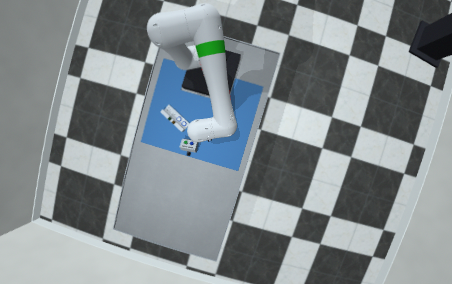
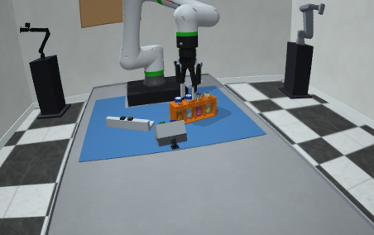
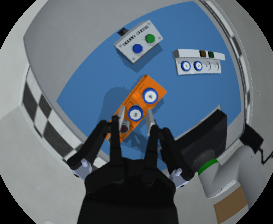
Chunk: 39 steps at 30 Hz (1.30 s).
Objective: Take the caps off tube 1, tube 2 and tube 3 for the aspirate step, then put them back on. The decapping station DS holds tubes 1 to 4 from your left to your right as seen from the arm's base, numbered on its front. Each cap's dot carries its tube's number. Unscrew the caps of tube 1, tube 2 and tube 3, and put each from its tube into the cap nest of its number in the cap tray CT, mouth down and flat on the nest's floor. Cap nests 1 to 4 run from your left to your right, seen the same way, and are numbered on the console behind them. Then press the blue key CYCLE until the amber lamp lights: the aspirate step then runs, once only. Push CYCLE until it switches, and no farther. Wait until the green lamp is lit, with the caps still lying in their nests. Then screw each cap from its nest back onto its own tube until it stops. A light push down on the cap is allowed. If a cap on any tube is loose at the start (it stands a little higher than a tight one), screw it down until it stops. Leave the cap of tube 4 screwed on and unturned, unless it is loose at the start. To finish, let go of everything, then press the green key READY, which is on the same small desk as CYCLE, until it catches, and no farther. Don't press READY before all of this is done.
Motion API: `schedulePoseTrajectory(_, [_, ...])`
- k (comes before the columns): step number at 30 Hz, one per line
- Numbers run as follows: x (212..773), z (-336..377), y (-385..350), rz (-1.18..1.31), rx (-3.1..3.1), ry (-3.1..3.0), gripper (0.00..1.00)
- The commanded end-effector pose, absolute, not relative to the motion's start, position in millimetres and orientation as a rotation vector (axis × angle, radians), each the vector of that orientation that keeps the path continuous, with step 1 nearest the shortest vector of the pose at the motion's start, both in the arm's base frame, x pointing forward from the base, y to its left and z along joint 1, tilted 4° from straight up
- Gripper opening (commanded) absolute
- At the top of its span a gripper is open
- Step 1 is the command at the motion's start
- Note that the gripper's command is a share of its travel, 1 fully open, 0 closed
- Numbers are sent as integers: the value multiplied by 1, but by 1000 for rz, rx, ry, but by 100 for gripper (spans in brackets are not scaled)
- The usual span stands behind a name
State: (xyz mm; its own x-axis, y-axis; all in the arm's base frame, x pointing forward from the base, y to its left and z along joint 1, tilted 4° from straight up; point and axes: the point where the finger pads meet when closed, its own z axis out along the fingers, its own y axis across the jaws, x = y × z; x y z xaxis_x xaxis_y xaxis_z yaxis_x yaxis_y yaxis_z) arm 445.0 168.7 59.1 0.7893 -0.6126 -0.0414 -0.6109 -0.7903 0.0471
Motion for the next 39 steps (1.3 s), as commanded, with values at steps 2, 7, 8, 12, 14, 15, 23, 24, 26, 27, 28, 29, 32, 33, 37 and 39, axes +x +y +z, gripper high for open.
schedulePoseTrajectory(2, [445,59,169,-77,2789,-1361,35])
schedulePoseTrajectory(7, [445,59,169,-72,2663,-1586,35])
schedulePoseTrajectory(8, [445,59,169,-70,2598,-1687,35])
schedulePoseTrajectory(12, [445,59,169,-63,2440,-1903,35])
schedulePoseTrajectory(14, [445,59,169,-60,2357,-2001,35])
schedulePoseTrajectory(15, [445,59,169,-60,2357,-2001,35])
schedulePoseTrajectory(23, [445,59,169,-48,2032,-2325,35])
schedulePoseTrajectory(24, [445,59,169,-48,2032,-2325,35])
schedulePoseTrajectory(26, [445,59,169,-48,2032,-2325,35])
schedulePoseTrajectory(27, [445,59,169,-48,2032,-2325,35])
schedulePoseTrajectory(28, [445,59,169,-48,2032,-2325,35])
schedulePoseTrajectory(29, [445,59,169,-48,2032,-2325,0])
schedulePoseTrajectory(32, [445,59,169,-48,2032,-2325,0])
schedulePoseTrajectory(33, [445,59,169,-48,2032,-2325,0])
schedulePoseTrajectory(37, [445,59,169,-48,2032,-2325,0])
schedulePoseTrajectory(39, [445,59,169,-48,2032,-2325,0])
